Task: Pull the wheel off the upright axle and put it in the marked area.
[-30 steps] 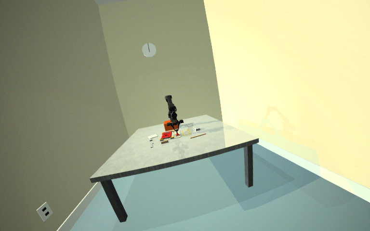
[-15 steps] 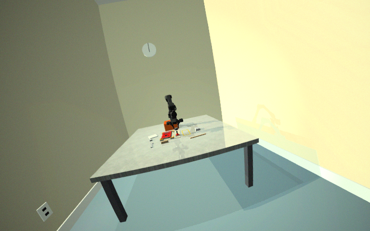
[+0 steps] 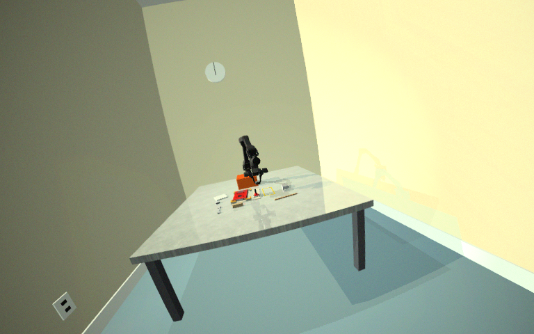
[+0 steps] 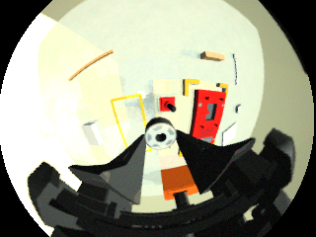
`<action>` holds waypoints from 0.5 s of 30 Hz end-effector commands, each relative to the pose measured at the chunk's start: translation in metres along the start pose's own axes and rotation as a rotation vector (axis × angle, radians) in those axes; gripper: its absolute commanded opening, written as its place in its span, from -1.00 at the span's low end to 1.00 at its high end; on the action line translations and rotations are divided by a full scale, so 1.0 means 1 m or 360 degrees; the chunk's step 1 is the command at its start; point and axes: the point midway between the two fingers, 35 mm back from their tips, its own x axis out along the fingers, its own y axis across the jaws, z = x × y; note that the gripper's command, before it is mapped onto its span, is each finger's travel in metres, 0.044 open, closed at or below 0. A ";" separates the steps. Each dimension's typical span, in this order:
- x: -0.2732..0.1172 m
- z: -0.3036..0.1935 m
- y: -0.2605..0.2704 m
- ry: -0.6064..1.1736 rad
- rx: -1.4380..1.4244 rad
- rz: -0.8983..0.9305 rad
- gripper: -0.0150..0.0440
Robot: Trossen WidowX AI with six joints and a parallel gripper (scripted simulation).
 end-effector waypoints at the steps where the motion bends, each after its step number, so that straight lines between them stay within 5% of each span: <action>1: -0.005 -0.009 0.021 -0.0022 -0.0002 0.0004 -0.49; 15: -0.007 -0.041 0.073 -0.0027 -0.0004 0.0013 -0.49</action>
